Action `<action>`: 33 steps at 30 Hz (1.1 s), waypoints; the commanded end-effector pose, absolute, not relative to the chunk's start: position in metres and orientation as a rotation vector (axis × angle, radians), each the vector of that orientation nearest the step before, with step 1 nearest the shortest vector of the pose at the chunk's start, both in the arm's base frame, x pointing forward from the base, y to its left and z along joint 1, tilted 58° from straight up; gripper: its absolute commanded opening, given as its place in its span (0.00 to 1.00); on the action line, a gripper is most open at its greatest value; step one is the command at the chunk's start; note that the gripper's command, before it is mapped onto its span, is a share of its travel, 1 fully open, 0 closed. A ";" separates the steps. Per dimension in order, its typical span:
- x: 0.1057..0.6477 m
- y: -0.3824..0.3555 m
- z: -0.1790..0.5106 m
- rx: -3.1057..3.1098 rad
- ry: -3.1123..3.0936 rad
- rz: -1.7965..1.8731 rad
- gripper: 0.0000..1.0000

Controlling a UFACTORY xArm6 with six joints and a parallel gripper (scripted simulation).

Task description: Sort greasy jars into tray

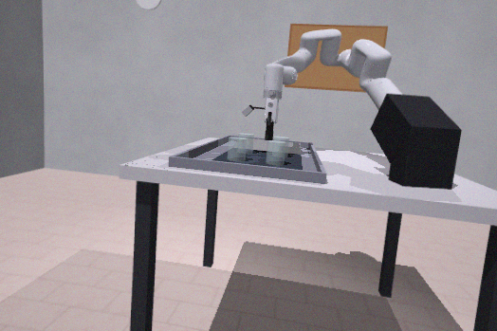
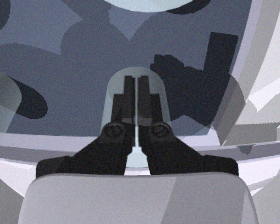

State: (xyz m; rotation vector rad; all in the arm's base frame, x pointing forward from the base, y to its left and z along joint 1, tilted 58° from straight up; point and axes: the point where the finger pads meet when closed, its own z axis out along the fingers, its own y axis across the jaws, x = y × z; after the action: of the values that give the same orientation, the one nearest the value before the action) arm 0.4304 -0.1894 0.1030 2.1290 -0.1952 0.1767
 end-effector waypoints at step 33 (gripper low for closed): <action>0.427 -0.188 0.103 2.130 -0.194 0.180 0.00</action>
State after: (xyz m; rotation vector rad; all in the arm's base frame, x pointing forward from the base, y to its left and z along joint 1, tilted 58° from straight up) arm 0.4266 -0.1889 0.1024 2.1290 -0.1952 0.1768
